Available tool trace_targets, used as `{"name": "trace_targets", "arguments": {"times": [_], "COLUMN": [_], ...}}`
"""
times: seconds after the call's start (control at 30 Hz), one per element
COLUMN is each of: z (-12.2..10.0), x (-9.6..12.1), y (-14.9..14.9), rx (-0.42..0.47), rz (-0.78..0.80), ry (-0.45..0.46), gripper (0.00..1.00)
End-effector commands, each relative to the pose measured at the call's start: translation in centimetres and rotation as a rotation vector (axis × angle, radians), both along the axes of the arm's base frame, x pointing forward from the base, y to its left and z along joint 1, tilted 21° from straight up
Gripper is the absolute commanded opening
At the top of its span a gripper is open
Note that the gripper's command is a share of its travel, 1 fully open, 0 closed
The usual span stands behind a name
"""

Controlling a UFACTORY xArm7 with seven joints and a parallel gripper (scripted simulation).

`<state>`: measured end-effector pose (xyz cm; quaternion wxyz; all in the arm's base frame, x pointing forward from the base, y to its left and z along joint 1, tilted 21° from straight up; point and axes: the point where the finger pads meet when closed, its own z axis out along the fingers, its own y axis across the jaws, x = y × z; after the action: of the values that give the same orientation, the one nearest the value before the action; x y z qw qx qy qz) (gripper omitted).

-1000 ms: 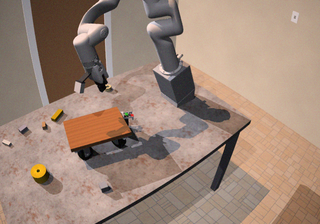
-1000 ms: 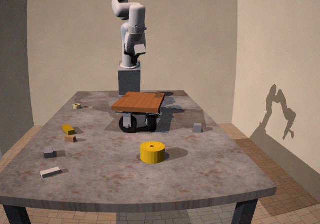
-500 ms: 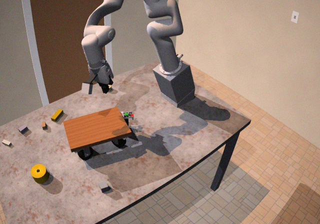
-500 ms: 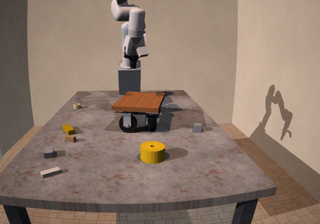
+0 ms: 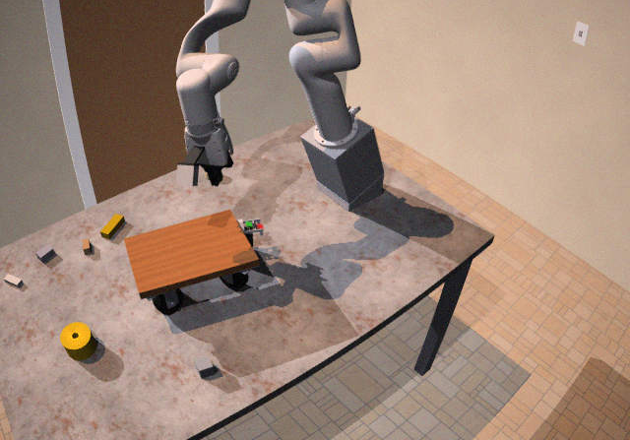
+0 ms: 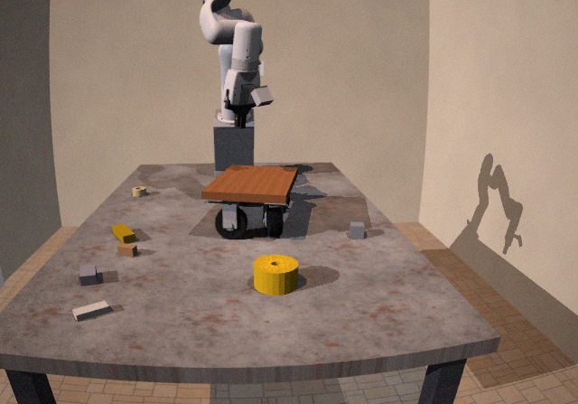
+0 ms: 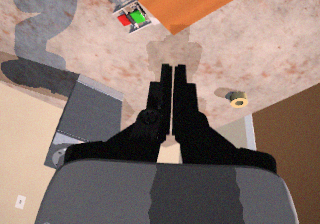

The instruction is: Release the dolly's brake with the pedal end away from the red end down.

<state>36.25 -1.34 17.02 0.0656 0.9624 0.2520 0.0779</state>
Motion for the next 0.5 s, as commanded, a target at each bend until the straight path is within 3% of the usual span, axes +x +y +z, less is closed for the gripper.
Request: {"name": "trace_targets", "arguments": {"times": [0.0,0.13,0.2,0.47], "z": [0.0,0.0,-1.9,-1.9], "x": [0.1,0.1,-1.3,-1.3], "y": [0.0,0.0,0.3,0.3], "rx": [-0.002,-0.002,-0.034,-0.034], "rz": [0.010,0.010,0.156,0.156], "ry": [-0.012,-0.012,-0.050,-0.050], "gripper": [0.00,0.00,0.00,0.00]}}
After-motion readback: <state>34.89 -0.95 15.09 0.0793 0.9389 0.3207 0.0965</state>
